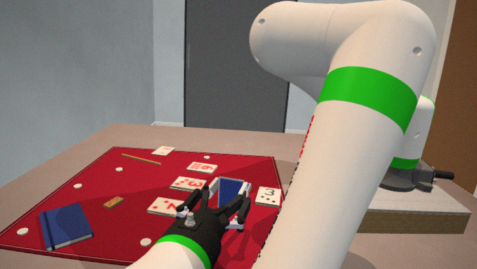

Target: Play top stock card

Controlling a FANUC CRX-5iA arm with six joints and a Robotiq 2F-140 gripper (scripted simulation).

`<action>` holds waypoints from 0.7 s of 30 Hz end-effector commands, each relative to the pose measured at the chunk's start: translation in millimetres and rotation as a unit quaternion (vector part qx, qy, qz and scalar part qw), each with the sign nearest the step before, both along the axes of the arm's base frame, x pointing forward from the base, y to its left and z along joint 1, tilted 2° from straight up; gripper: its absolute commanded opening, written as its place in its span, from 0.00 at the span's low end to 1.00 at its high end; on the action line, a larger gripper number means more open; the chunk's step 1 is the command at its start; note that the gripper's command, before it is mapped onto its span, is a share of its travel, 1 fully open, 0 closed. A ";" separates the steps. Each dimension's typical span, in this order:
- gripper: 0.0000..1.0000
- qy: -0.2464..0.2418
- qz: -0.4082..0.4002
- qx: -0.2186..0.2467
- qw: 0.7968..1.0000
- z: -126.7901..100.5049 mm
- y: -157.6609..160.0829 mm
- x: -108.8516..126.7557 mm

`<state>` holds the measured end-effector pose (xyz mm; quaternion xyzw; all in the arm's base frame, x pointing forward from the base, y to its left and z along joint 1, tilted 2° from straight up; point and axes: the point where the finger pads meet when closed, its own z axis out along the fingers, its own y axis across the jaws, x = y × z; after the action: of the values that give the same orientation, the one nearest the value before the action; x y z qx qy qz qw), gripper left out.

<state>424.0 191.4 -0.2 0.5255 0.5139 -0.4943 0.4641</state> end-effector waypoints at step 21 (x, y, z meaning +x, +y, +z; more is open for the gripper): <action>0.43 0.002 0.000 -0.004 1.000 -5.9 12.0 -0.7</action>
<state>425.3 204.8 -0.8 0.5279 0.5145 -0.4919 0.4632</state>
